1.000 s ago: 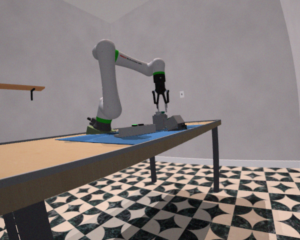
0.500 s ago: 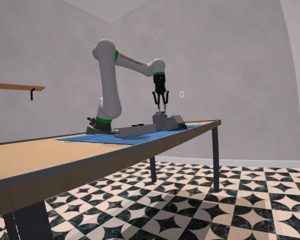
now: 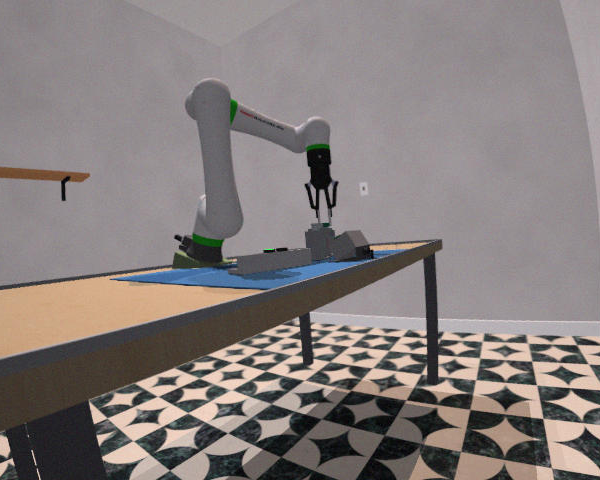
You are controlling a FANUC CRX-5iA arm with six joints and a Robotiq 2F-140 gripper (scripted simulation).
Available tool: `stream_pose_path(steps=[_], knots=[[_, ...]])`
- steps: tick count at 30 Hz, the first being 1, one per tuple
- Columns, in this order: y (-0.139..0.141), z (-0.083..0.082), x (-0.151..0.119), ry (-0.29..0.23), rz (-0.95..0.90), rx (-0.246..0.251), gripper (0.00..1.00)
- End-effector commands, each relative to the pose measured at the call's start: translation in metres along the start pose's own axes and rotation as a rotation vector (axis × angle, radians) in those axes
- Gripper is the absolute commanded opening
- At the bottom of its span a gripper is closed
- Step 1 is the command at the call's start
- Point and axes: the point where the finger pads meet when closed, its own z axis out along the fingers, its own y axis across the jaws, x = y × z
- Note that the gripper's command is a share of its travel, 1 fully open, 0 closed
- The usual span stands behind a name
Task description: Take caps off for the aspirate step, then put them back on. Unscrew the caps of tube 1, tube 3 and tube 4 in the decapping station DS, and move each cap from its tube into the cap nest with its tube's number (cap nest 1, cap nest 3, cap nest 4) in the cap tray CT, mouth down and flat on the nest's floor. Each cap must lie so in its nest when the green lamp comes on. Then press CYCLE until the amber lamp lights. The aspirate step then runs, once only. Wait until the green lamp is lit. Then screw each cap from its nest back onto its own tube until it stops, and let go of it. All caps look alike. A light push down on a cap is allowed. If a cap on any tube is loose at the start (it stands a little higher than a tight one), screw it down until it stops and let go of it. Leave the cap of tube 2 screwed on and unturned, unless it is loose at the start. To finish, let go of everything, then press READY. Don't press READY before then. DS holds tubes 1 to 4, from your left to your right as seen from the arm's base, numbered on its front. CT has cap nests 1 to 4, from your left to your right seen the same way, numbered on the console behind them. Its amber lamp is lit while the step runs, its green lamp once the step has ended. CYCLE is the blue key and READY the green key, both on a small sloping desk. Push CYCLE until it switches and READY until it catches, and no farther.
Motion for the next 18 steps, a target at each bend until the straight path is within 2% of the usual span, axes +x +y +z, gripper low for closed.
stream_pose_path(steps=[1,3,18], knots=[[-0.0002,0.0002,-0.0002,0.003,0.160,0.003,0.00],[-0.0002,0.0002,-0.0002,0.003,0.160,0.003,0.00],[-0.0002,0.0009,-0.0002,0.003,0.660,0.003,0.00]])
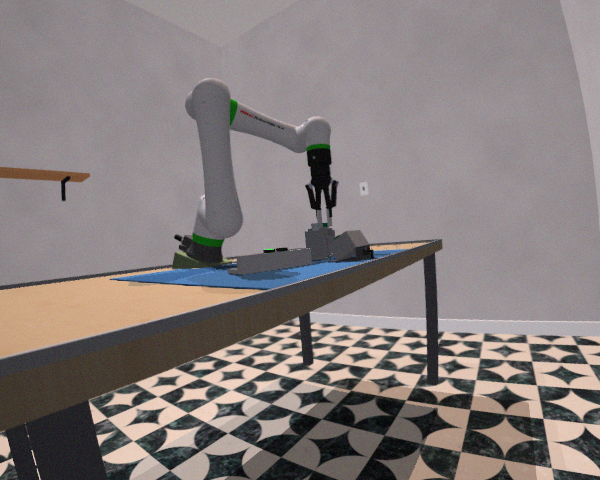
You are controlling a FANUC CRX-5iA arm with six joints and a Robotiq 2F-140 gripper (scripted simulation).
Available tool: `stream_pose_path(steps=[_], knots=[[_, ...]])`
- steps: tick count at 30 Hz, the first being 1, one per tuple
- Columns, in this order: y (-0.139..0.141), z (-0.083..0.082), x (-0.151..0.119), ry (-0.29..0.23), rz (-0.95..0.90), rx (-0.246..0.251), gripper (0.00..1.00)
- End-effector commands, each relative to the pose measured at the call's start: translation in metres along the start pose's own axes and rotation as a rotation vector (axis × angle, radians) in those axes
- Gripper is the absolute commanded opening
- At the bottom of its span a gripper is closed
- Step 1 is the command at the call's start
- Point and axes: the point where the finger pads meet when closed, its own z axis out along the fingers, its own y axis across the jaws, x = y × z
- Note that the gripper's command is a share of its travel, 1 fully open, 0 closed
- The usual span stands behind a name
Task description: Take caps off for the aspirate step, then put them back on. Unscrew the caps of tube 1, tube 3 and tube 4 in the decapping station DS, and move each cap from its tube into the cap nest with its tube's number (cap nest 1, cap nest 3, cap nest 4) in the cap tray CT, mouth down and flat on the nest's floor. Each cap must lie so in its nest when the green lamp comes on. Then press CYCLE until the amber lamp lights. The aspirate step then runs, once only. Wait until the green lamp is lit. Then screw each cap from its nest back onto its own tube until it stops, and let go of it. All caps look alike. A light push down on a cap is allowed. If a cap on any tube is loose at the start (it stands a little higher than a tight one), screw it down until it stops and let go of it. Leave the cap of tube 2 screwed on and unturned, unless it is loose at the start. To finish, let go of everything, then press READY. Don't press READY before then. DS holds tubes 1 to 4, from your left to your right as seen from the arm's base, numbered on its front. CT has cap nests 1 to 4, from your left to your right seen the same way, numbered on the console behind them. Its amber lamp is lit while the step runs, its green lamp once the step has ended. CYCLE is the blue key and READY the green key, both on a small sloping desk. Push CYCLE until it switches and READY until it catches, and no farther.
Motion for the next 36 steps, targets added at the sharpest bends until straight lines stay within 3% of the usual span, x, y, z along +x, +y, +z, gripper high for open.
stream_pose_path(steps=[1,7,8,20,34,36], knots=[[0.0002,0.0004,-0.0003,0.008,0.159,0.012,0.00],[0.0002,0.0005,-0.0003,0.008,0.177,0.012,0.00],[0.0002,0.0005,-0.0003,0.008,0.177,0.012,0.35],[0.0002,0.0005,-0.0003,0.008,0.177,0.012,0.35],[0.0002,-0.0005,-0.0003,0.011,-0.383,0.009,0.35],[0.0002,-0.0005,-0.0003,0.011,-0.383,0.009,0.35]])
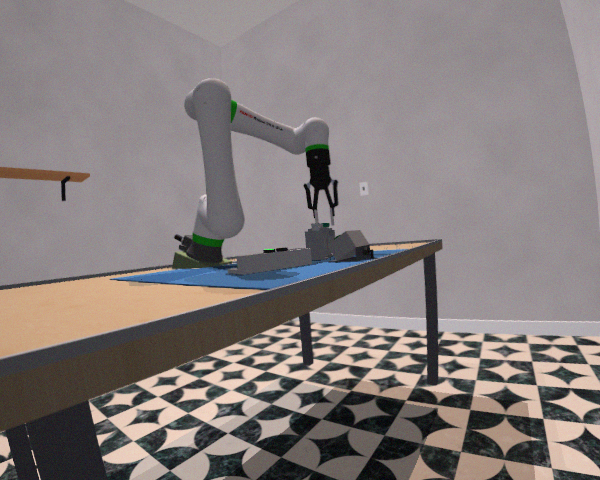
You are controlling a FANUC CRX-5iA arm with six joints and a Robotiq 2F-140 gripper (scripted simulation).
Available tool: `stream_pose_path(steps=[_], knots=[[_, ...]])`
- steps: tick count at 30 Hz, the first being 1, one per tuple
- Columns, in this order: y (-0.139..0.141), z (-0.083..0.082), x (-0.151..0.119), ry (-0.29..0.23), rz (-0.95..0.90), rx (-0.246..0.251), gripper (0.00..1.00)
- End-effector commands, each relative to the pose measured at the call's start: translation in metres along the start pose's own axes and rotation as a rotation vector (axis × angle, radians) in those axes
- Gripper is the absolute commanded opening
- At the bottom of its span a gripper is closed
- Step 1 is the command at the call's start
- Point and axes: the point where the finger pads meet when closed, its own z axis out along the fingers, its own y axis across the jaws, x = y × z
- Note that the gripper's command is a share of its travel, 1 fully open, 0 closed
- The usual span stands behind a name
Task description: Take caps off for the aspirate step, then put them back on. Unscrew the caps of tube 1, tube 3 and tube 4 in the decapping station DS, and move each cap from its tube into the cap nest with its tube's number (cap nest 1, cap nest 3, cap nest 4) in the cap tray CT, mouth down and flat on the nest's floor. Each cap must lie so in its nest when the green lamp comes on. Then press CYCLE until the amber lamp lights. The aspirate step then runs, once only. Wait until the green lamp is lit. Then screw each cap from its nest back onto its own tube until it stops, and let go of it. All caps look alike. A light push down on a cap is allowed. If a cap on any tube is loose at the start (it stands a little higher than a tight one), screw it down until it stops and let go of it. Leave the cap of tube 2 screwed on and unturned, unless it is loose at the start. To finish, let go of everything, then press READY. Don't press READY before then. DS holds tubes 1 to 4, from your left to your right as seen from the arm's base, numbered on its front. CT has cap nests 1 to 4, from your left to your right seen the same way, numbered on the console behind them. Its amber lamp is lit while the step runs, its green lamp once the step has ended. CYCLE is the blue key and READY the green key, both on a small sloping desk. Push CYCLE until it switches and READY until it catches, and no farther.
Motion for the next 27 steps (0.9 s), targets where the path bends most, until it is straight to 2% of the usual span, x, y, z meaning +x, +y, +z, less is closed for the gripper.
stream_pose_path(steps=[1,6,12,13,27], knots=[[-0.0002,-0.0002,0.0000,-0.015,-0.164,-0.012,0.35],[-0.0002,-0.0002,0.0000,-0.016,-0.349,-0.010,0.35],[-0.0002,-0.0002,0.0000,-0.016,-0.349,-0.010,0.35],[-0.0002,-0.0002,0.0000,-0.016,-0.349,-0.010,0.00],[-0.0002,-0.0002,0.0000,-0.016,-0.349,-0.010,0.00]])
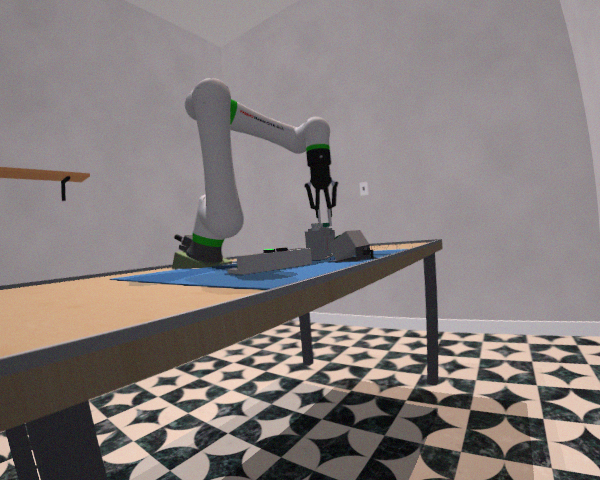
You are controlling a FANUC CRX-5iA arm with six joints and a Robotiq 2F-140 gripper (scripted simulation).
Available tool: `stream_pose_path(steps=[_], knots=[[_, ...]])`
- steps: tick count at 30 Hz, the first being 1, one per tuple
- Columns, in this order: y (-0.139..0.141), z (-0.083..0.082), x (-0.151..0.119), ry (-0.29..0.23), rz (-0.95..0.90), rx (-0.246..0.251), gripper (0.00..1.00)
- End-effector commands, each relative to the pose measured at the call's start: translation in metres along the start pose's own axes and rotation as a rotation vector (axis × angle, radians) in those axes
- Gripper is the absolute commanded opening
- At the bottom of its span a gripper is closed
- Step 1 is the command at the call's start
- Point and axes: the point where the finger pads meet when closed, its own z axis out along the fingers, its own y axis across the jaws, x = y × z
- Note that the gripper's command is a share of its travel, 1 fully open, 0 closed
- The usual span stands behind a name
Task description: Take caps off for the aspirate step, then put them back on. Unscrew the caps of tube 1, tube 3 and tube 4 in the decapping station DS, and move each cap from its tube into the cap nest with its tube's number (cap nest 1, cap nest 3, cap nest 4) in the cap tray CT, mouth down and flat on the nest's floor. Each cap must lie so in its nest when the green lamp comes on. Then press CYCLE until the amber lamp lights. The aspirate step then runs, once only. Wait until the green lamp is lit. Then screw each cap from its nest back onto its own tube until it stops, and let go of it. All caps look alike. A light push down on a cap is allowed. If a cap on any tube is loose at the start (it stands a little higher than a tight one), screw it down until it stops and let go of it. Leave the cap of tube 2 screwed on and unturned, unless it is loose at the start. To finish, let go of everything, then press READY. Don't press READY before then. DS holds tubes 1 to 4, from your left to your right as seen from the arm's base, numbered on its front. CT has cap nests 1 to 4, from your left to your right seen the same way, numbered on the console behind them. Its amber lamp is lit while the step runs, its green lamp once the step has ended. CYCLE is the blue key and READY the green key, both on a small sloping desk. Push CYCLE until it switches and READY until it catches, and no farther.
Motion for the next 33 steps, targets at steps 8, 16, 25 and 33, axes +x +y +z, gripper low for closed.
stream_pose_path(steps=[8,16,25,33], knots=[[-0.0002,0.0001,-0.0001,0.000,0.200,0.001,0.00],[-0.0002,0.0006,-0.0001,0.000,0.467,0.000,0.00],[-0.0002,0.0009,-0.0001,0.000,0.700,0.000,0.00],[-0.0002,0.0010,-0.0001,0.000,0.785,0.000,0.00]])
